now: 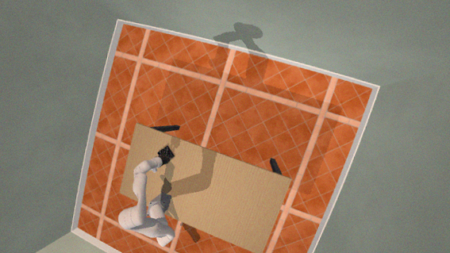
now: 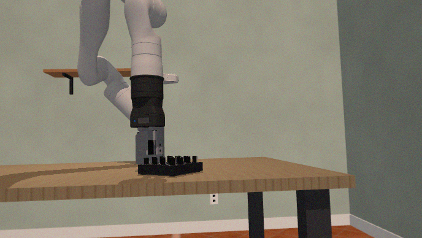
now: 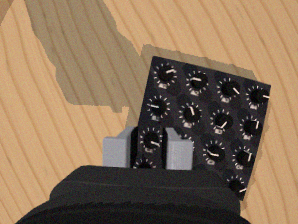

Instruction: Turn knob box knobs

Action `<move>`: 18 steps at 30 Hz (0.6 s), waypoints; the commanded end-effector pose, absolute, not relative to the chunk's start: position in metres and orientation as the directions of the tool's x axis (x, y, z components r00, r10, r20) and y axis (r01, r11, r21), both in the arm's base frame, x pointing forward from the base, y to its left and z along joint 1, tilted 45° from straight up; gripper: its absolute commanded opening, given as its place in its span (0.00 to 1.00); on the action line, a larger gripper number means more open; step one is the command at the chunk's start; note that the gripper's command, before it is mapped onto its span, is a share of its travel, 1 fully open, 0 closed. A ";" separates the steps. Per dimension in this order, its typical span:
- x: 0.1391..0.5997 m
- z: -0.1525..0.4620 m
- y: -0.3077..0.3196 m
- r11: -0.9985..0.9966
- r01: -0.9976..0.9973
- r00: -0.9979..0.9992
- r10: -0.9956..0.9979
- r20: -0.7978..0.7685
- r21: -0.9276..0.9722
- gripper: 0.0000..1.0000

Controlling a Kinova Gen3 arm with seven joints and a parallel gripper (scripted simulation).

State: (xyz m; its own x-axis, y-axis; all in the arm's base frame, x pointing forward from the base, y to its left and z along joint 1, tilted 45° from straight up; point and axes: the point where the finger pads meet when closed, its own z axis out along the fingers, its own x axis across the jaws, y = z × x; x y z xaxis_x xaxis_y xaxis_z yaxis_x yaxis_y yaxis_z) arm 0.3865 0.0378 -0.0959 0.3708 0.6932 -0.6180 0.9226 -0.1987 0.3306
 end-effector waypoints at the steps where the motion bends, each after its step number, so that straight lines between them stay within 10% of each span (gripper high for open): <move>1: 0.389 -0.094 0.036 -0.195 0.924 0.367 0.695 -0.618 0.330 0.46; 18: 0.391 -0.095 0.038 -0.194 0.923 0.367 0.697 -0.616 0.331 0.46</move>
State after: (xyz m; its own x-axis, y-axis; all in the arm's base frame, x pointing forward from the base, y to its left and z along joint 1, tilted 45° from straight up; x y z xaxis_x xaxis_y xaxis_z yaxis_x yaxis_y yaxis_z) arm 0.3865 0.0376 -0.0959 0.3711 0.6931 -0.6180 0.9225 -0.1991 0.3306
